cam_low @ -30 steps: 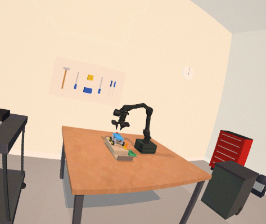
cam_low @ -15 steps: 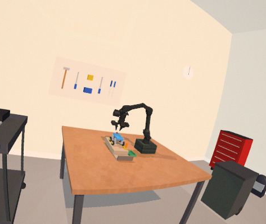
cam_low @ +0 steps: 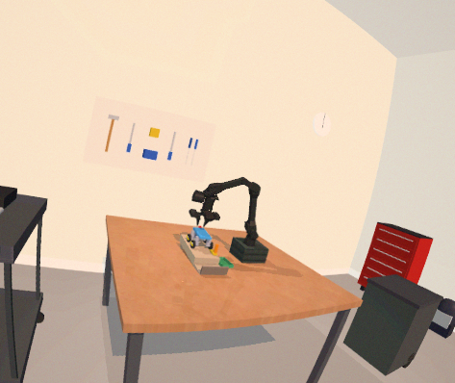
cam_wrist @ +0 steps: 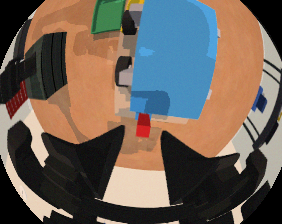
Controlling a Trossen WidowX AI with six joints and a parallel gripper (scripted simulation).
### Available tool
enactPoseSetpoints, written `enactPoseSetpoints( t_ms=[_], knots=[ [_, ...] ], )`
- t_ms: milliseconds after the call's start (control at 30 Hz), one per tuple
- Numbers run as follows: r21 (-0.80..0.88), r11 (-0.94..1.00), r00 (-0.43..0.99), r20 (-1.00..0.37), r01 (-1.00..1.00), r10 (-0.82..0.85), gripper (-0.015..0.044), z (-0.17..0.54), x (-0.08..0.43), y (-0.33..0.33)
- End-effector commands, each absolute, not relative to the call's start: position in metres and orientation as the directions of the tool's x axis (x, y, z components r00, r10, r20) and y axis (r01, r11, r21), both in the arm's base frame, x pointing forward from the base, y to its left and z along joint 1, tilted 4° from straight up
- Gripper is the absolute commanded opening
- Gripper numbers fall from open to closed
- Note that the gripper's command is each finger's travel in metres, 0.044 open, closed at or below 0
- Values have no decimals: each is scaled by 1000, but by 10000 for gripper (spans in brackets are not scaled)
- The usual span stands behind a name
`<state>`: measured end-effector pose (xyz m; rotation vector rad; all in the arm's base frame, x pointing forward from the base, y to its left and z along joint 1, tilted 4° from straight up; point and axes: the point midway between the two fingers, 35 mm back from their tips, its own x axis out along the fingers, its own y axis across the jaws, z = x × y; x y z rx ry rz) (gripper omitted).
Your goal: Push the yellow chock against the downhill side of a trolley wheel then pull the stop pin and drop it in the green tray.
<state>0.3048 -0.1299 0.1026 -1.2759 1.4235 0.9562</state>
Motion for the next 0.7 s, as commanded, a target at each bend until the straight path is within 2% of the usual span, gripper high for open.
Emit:
enactPoseSetpoints(
  t_ms=[0, 667],
  knots=[
    [-44, 140, 10, -971, -989, -237, 190, 100, 304, -131],
    [-44, 140, 10, -971, -989, -238, 190, 73, 305, -138]
  ],
)
